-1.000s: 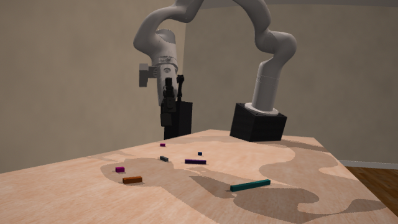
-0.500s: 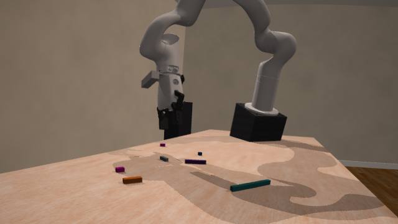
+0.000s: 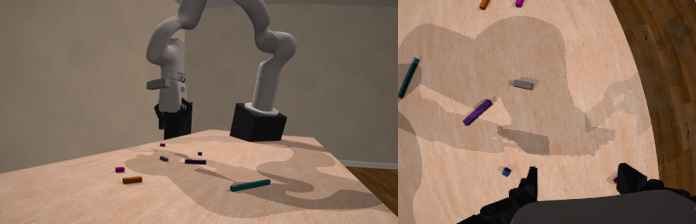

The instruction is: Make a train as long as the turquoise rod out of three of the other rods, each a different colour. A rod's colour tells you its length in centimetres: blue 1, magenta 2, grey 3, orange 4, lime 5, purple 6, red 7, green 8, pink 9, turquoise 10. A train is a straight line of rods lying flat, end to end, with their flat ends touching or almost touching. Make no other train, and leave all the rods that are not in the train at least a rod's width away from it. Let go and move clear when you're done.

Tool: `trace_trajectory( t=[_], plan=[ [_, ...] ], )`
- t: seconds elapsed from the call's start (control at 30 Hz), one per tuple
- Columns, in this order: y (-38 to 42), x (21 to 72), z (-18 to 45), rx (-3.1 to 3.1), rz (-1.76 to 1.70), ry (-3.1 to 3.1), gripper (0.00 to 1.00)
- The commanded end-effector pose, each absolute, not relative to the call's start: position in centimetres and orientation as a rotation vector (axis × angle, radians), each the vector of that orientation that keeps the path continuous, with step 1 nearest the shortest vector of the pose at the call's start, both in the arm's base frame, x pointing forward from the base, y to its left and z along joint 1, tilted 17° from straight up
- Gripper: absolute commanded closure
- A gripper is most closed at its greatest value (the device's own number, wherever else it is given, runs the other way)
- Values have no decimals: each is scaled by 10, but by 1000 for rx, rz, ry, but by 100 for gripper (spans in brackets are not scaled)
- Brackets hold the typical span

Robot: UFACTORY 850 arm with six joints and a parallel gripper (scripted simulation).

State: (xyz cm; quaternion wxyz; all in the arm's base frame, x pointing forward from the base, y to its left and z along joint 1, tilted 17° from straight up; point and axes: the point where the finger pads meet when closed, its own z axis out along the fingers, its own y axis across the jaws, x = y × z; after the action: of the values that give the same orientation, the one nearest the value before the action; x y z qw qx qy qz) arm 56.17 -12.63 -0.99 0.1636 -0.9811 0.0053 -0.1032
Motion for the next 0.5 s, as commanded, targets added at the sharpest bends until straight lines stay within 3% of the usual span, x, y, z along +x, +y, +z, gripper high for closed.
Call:
trace_trajectory(
  t=[0.0,0.47],
  plan=[
    [-139,544,-19,-2862,-302,-159,0],
    [-149,530,-25,-2900,-284,-303,0]
  ],
)
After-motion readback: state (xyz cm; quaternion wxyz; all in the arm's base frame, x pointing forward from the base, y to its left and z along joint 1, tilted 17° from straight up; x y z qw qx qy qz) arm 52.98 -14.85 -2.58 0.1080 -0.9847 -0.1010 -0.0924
